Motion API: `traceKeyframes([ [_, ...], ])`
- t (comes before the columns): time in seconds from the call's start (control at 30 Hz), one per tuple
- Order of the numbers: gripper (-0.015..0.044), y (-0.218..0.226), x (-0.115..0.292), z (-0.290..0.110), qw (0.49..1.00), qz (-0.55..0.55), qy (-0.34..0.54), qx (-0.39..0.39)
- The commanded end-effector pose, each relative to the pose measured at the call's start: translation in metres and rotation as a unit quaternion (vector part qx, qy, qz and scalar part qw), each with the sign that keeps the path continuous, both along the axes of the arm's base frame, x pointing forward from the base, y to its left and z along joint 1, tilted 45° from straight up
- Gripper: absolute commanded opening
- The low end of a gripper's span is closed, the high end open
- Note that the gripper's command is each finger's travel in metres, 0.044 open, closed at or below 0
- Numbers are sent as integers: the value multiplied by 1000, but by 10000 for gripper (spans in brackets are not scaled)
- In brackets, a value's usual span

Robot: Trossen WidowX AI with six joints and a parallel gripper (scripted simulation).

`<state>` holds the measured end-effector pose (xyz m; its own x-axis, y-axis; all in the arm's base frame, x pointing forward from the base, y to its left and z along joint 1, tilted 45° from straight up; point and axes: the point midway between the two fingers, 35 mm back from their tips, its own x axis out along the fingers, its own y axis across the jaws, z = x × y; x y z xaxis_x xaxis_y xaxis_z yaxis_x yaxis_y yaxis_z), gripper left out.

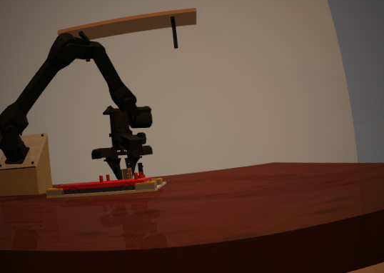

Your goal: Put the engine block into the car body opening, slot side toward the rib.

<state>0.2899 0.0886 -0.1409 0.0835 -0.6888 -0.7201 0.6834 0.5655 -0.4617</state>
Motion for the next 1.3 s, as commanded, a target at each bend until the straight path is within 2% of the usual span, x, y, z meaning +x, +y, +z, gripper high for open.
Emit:
traceKeyframes([
  [0.0, 118, -1, -1, 0, 1000, 1, 1, -2],
  [0.07, 105, -1, -1, 0, 1000, 1, 1, -2],
  [0.2, 0, 2, 0, 3, 1000, 1, 1, -1],
  [1.27, 0, 68, -7, 76, 1000, 3, 3, 3],
])
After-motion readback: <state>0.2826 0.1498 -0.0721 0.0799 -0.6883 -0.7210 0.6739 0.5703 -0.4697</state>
